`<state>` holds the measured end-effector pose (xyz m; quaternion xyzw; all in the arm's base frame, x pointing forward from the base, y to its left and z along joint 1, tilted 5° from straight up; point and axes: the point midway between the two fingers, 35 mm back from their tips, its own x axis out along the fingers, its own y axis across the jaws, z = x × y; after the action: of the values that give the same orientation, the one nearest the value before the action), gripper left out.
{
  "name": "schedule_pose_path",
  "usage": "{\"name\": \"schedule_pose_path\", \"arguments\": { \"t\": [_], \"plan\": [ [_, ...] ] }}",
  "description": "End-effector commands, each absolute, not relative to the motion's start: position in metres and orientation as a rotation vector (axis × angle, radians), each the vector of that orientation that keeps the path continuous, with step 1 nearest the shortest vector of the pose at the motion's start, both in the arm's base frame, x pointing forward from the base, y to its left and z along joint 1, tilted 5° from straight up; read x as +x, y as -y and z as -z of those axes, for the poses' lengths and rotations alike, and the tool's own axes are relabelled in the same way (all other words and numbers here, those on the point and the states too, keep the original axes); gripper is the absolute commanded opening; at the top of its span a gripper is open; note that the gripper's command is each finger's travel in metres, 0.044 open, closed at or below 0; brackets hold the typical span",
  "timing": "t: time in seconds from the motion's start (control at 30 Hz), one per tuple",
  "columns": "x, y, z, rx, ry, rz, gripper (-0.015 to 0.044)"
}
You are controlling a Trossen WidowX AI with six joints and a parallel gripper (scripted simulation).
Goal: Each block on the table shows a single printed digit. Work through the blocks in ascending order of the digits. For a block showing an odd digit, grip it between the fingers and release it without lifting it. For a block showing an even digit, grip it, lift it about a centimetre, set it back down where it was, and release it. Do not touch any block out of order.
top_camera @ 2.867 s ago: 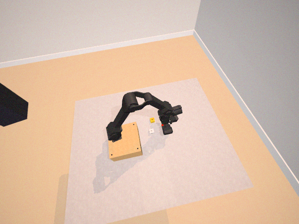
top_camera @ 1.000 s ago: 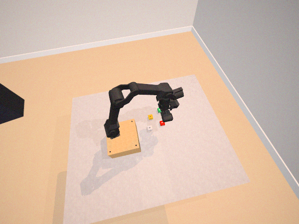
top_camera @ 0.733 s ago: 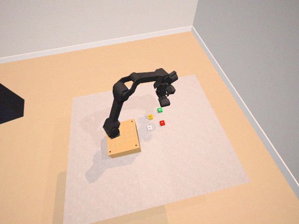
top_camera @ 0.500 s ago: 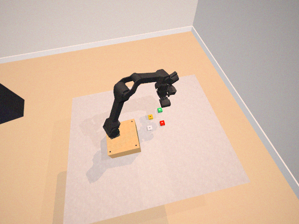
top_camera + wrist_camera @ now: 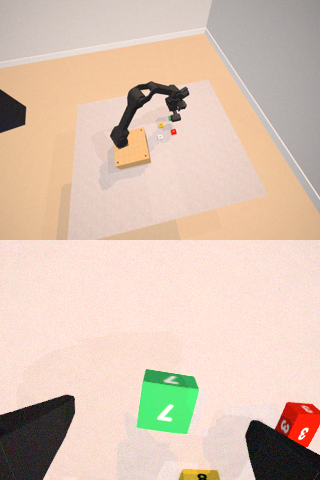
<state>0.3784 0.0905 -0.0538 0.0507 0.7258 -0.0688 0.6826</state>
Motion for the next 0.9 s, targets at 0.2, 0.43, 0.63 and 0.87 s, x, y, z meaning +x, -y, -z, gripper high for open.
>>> {"name": "schedule_pose_path", "arguments": {
  "t": [0.2,0.43,0.63,0.87],
  "plan": [
    [0.38,-0.091,0.064,0.121,-1.616,0.156,0.04],
    [0.38,-0.091,0.075,0.121,-1.616,0.156,0.04],
    [0.379,-0.09,0.085,0.121,-1.616,0.157,0.04],
    [0.379,-0.09,0.086,0.121,-1.616,0.157,0.0269]
  ]
}}
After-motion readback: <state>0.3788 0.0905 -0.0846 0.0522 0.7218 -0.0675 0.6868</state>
